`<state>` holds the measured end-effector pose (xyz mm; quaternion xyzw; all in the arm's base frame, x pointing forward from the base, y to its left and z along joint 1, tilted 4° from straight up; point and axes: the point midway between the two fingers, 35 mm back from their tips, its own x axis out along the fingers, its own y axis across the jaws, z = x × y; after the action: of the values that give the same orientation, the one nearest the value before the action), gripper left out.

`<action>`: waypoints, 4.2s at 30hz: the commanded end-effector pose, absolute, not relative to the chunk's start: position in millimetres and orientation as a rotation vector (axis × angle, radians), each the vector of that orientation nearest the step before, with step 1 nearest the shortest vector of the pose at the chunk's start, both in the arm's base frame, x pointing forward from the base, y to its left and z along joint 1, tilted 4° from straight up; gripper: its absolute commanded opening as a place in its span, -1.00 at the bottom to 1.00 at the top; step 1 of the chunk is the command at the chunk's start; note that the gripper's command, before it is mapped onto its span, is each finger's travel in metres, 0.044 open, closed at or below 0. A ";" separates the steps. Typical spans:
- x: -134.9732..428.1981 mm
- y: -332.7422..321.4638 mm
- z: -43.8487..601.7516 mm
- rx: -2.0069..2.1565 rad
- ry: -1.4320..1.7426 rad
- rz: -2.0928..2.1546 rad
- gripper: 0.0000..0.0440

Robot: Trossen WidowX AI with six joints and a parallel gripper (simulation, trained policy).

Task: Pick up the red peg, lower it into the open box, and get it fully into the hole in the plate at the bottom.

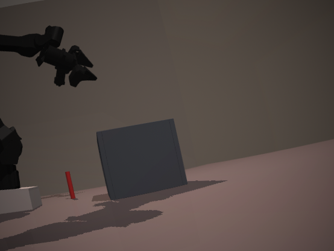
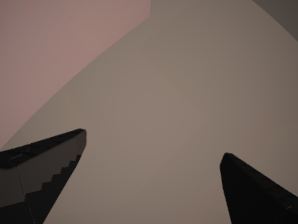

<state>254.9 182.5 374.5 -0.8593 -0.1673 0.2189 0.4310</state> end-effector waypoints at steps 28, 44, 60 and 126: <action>277.5 142.8 335.7 -1.266 0.098 0.580 1.00; 280.4 123.4 301.5 -0.765 0.383 0.521 1.00; 272.9 109.8 259.5 -0.282 0.680 0.402 1.00; 163.3 112.0 79.5 0.894 1.553 -0.876 1.00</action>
<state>166.3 114.3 90.5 -0.3758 -0.6591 0.3481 -0.5506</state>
